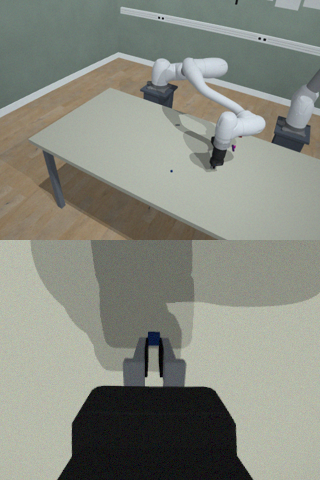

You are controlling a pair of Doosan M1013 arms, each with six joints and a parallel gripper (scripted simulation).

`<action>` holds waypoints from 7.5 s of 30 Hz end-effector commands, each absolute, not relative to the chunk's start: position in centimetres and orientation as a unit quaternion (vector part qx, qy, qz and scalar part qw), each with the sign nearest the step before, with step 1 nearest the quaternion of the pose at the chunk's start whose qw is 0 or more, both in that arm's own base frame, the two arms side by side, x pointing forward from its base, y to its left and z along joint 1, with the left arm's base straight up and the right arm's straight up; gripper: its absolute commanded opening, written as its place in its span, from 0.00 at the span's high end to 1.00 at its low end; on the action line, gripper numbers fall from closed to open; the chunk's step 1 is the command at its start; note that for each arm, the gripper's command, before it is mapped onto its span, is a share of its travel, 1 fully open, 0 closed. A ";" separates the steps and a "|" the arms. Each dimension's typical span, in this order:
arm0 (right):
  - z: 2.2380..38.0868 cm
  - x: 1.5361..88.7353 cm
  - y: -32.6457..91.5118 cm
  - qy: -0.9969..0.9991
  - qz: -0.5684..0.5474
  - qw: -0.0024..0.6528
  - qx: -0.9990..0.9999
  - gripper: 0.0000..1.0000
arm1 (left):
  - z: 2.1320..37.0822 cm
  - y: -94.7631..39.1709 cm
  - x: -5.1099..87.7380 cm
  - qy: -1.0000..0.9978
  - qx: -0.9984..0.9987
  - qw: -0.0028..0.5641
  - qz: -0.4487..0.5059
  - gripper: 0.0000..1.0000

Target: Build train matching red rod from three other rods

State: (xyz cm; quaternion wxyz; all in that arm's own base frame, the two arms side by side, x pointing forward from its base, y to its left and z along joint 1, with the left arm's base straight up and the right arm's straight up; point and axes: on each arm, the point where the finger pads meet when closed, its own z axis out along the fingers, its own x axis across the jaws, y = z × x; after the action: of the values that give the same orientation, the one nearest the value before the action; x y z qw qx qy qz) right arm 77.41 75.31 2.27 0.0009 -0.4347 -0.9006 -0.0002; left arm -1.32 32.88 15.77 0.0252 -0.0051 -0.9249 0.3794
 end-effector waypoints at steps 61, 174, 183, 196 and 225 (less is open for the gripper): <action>2.6 77.4 75.4 -0.900 0.000 -0.002 -0.435 0.46 | 15.9 32.5 -1.3 -0.924 -0.004 0.022 0.382 0.00; 8.0 52.6 82.6 -0.810 -0.001 -0.001 -0.586 0.46 | 15.9 32.5 -1.3 -0.924 -0.004 0.022 0.382 0.00; 6.6 52.5 82.5 -0.810 0.000 -0.001 -0.586 0.46 | 15.9 32.5 -1.3 -0.924 -0.004 0.022 0.382 0.00; 4.9 52.5 82.5 -0.810 0.000 -0.001 -0.586 0.46 | 15.9 32.5 -1.3 -0.924 -0.004 0.022 0.382 0.00; 3.5 52.6 82.6 -0.810 -0.001 -0.001 -0.586 0.46 | 15.9 32.5 -1.3 -0.924 -0.004 0.022 0.382 0.00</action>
State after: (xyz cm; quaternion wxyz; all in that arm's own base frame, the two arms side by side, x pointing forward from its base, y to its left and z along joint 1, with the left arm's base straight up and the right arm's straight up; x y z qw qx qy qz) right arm 52.53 82.56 3.67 0.0008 -0.5857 -0.8106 0.0002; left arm -1.32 32.88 15.77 0.0252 -0.0051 -0.9249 0.3794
